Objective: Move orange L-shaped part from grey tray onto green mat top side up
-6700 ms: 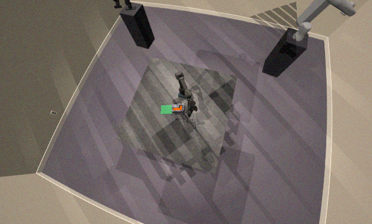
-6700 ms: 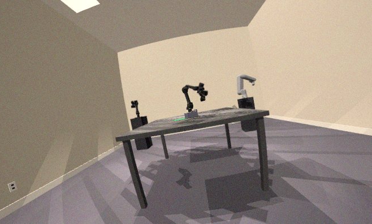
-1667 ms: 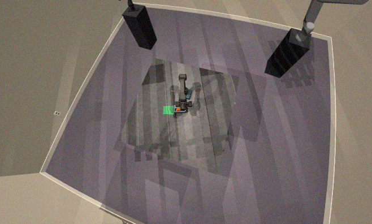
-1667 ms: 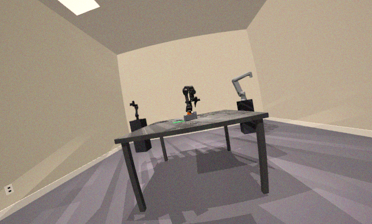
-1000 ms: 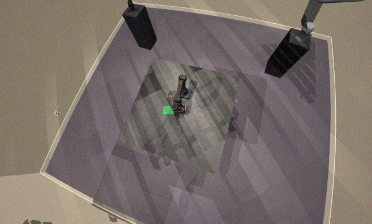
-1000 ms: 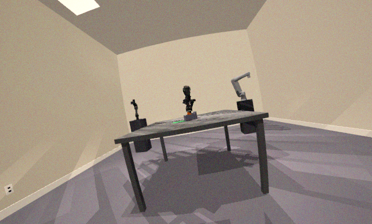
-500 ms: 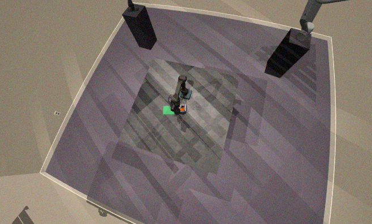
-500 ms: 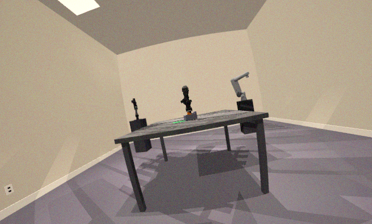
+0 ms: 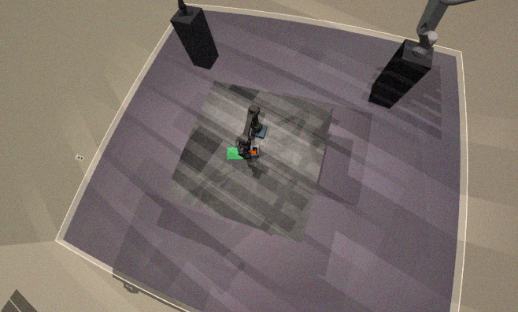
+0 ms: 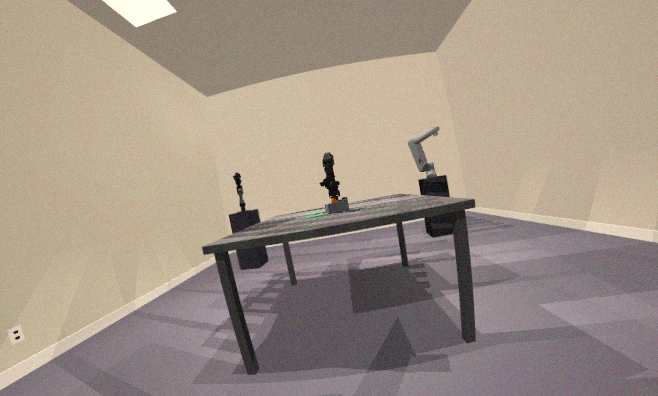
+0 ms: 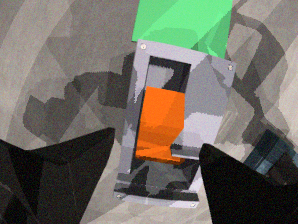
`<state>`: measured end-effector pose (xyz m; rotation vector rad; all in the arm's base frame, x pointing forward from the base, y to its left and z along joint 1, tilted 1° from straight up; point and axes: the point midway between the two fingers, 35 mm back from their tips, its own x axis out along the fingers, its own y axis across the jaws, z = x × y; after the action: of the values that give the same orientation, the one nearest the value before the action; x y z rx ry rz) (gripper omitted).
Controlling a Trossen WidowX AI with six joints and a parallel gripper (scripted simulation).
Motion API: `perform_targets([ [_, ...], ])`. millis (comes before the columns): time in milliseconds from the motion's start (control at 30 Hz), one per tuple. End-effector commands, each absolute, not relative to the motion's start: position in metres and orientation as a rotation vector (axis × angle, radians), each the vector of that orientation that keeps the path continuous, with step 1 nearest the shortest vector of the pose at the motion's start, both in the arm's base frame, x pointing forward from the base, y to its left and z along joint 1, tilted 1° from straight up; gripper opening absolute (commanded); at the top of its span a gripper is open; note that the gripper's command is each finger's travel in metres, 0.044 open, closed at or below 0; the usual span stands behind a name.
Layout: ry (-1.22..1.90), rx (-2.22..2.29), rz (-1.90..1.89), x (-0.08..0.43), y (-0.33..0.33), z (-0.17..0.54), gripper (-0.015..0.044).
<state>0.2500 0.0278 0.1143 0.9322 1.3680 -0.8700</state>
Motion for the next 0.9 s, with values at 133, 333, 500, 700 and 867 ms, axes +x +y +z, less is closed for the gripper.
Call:
perform_targets([
  [133, 1.369, 0.937, -0.876, 0.250, 0.028, 0.099, 0.0280],
  [333, 1.369, 0.937, -0.876, 0.251, 0.029, 0.090, 0.0280],
  [500, 1.369, 0.937, -0.876, 0.250, 0.029, 0.082, 0.0280],
  [700, 1.369, 0.937, -0.876, 0.250, 0.029, 0.072, 0.0280],
  [867, 1.370, 0.932, -0.872, 0.250, 0.029, 0.075, 0.0228],
])
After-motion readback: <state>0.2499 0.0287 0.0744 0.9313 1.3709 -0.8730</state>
